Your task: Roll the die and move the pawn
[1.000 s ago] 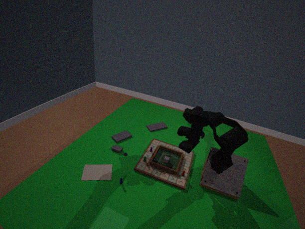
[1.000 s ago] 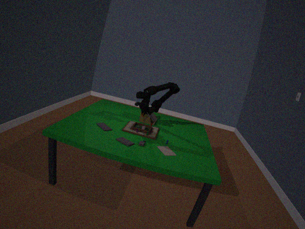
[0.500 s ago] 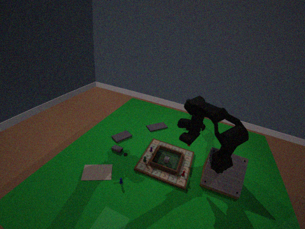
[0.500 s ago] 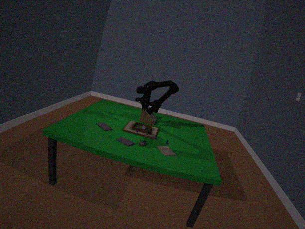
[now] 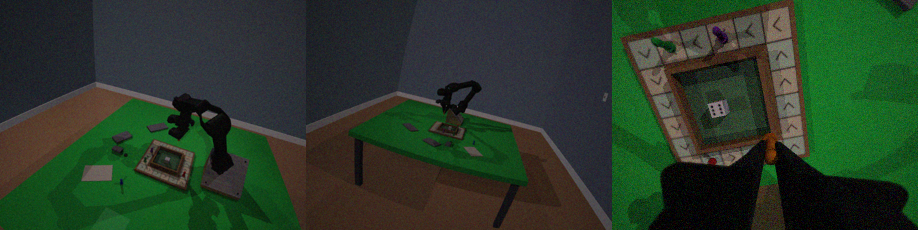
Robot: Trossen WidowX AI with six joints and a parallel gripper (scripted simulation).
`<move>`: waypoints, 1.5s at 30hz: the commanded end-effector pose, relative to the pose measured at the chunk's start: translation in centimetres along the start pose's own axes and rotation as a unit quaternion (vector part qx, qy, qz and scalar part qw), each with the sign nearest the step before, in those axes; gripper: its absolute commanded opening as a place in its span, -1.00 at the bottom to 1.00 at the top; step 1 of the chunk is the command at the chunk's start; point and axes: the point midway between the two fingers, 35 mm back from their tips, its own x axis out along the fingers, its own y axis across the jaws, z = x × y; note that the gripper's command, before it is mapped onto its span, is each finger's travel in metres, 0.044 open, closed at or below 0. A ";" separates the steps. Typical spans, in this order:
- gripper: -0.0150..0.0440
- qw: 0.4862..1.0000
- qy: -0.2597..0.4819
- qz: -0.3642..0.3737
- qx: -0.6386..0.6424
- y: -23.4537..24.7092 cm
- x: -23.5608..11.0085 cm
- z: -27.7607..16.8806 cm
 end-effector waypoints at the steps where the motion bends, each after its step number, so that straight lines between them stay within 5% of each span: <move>1: -0.49 1.000 0.001 0.002 0.002 -0.2 0.8 1.9; 20: -0.49 1.000 0.000 0.007 -0.002 -1.1 6.4 10.3; 45: -0.49 1.000 0.000 0.008 -0.002 -1.0 11.1 10.4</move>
